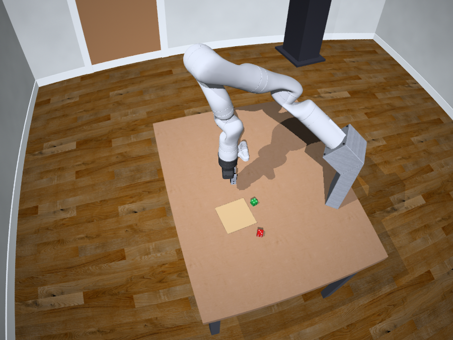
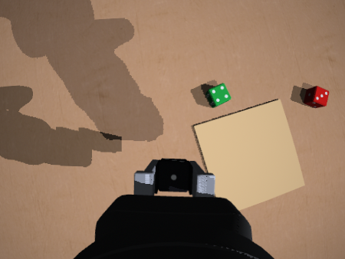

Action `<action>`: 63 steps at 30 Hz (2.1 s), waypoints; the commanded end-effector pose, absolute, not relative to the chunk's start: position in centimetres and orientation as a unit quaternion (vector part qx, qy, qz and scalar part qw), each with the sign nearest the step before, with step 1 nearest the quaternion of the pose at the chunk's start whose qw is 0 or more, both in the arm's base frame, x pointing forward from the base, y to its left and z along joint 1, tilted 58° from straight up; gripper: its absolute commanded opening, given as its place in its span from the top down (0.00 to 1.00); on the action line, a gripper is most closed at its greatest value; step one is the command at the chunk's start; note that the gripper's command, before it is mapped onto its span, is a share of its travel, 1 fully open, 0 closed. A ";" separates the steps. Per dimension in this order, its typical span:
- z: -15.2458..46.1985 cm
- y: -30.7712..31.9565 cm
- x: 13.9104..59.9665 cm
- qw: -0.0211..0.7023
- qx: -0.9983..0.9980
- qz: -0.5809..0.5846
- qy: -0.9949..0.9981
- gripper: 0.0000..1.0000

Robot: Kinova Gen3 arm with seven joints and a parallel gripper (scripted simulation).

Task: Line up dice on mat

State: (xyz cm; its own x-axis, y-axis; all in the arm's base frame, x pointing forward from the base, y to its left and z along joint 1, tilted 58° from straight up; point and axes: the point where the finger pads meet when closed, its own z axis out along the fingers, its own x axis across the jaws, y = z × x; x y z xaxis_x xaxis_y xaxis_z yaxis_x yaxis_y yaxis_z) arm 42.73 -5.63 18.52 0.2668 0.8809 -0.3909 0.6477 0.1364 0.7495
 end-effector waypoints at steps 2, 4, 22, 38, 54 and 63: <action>17.5 -3.7 43.0 0.473 0.621 0.113 0.615 0.51; 15.7 -1.5 42.9 0.475 0.602 0.100 0.634 0.51; 10.6 3.0 41.7 0.484 0.557 0.064 0.672 0.51; 9.6 2.2 43.0 0.483 0.557 0.063 0.672 0.51; 6.3 -0.7 47.6 0.483 0.557 0.063 0.672 0.51; 5.6 -1.3 48.7 0.483 0.557 0.063 0.672 0.51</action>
State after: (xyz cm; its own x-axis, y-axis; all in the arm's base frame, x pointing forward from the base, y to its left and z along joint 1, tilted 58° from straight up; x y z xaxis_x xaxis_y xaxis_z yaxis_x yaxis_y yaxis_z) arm 48.65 -0.86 5.63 0.0826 0.8128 -0.5766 0.6842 0.3744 0.6258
